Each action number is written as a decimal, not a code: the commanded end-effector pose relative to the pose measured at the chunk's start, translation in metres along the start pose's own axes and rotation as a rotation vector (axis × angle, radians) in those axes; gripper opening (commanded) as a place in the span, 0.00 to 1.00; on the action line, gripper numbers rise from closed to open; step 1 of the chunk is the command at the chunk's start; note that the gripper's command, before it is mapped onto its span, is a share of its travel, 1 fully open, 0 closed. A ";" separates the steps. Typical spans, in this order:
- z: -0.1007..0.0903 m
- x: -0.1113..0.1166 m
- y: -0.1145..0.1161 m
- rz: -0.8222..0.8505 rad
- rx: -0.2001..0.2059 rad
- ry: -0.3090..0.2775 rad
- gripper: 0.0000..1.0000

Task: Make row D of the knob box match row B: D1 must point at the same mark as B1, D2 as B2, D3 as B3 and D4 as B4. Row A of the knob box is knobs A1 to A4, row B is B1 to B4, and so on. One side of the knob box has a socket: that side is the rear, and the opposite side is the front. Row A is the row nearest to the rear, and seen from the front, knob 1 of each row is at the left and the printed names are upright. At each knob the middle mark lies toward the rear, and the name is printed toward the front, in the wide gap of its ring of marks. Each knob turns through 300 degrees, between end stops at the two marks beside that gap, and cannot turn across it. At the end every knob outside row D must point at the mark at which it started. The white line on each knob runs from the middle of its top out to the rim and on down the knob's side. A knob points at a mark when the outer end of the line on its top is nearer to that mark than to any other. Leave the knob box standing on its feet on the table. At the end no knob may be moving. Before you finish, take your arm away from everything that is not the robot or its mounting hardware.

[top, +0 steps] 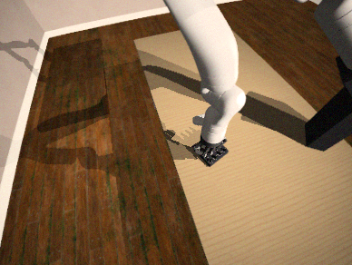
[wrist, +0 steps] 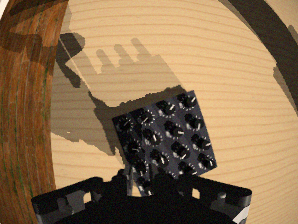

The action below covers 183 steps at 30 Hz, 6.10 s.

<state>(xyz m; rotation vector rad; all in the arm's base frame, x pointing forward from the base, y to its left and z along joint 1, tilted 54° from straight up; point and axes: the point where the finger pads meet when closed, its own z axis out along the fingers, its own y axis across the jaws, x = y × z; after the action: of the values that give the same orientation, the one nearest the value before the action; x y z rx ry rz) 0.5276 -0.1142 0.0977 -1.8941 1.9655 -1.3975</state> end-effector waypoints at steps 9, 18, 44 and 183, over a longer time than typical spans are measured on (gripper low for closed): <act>0.000 0.000 0.000 0.000 0.001 -0.001 0.19; 0.000 0.000 0.000 0.000 0.001 -0.001 0.19; 0.013 0.000 0.000 0.000 0.001 -0.001 0.19; 0.014 0.000 0.000 0.980 0.000 -0.001 0.08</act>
<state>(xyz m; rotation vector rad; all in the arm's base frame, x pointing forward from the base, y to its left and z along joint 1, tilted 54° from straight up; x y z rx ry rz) 0.5361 -0.1207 0.0888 -0.6742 2.3318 -1.0504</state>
